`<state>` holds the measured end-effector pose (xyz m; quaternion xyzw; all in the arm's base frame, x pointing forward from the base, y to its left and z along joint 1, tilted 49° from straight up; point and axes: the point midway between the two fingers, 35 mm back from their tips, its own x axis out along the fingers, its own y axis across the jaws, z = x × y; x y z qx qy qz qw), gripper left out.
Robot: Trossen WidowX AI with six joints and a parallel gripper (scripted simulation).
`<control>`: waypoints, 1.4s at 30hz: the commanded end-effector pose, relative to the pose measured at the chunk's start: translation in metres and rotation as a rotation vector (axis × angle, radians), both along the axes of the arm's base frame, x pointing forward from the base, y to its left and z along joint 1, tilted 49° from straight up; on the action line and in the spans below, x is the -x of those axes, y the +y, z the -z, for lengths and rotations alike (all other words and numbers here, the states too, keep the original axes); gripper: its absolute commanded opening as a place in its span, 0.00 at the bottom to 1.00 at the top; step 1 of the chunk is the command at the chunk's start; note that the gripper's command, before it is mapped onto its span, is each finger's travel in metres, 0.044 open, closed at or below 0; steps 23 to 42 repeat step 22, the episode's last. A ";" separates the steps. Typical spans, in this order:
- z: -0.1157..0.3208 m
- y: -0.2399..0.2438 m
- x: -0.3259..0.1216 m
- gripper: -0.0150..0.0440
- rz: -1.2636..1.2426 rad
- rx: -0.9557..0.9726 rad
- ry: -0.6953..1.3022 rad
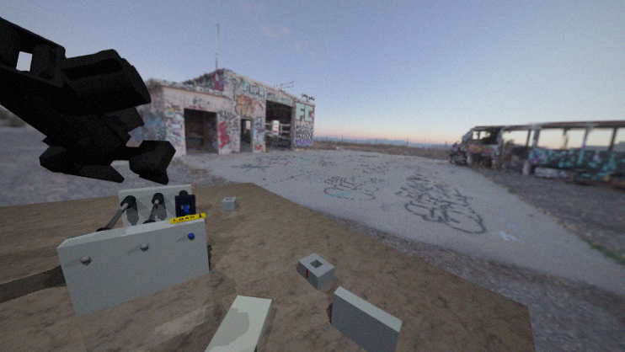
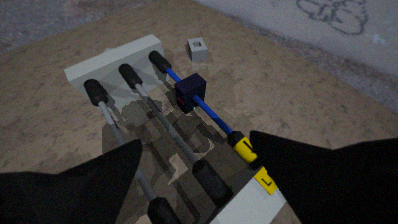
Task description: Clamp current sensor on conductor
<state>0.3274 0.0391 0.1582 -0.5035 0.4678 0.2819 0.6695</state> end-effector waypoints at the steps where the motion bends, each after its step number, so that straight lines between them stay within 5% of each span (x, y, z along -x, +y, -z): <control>1: -0.002 0.001 0.005 1.00 -0.007 -0.052 -0.022; 17: -0.002 -0.001 0.000 1.00 0.002 -0.010 -0.010; 21: 0.019 0.009 -0.013 1.00 -0.031 0.155 0.087; 42: 0.001 0.001 -0.005 1.00 -0.004 0.056 0.016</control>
